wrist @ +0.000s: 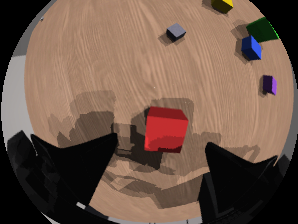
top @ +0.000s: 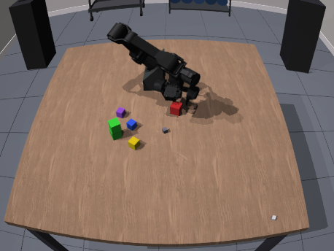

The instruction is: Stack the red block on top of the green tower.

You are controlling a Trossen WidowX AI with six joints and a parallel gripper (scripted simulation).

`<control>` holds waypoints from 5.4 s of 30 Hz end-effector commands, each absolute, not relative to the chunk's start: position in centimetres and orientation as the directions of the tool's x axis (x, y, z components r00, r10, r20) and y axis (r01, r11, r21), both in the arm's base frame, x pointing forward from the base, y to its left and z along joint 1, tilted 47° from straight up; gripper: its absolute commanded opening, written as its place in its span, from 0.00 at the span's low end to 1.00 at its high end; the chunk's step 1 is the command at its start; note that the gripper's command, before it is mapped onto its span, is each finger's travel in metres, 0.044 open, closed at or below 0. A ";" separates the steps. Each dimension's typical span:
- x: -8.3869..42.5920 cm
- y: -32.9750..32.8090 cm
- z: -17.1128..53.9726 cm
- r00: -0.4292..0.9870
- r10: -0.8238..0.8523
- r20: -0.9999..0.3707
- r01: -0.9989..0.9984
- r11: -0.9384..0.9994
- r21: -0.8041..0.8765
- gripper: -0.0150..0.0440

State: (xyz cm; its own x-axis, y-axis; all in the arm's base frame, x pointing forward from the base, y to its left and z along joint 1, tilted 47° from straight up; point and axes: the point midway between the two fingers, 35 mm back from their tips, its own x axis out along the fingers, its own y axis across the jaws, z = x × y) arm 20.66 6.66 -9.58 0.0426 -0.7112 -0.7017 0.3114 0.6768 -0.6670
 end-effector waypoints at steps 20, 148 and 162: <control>20.8 3.9 -12.1 0.041 -0.717 -0.696 0.308 0.672 -0.674 1.00; 35.2 -6.5 12.5 0.045 -0.724 -0.689 0.311 0.665 -0.679 0.25; 35.3 -7.9 11.2 0.045 -0.725 -0.688 0.312 0.664 -0.679 0.25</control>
